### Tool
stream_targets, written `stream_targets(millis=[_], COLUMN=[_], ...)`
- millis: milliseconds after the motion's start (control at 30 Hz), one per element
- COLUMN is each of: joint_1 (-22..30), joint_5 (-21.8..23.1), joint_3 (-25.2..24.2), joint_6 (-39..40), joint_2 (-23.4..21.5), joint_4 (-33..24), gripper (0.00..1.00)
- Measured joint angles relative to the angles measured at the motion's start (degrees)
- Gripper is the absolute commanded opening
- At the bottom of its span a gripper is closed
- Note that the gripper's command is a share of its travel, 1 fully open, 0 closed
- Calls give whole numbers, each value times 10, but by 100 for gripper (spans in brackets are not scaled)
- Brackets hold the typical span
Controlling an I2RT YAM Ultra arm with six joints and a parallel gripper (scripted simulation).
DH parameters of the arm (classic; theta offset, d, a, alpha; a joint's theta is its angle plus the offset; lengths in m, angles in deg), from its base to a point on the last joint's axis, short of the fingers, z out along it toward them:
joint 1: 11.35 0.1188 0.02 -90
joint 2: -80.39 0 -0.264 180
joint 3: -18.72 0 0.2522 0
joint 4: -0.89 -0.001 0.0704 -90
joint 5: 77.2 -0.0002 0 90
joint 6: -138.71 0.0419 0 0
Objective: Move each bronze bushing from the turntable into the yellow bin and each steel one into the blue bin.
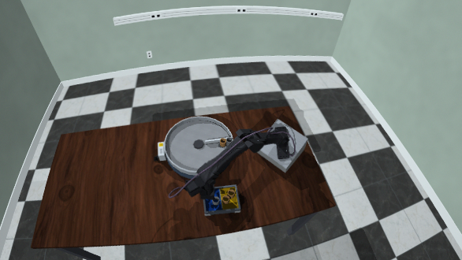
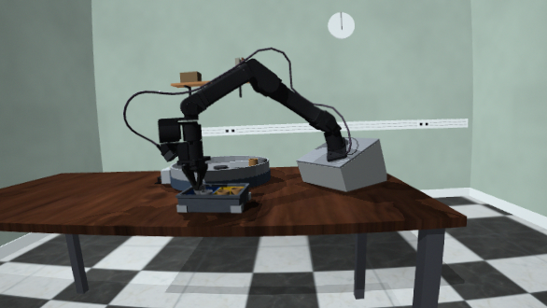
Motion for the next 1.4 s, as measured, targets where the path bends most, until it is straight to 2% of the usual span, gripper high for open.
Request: stream_targets(millis=[1400], joint_1=[0], joint_5=[0], joint_3=[-8], joint_6=[0], joint_2=[0], joint_4=[8], gripper=[0])
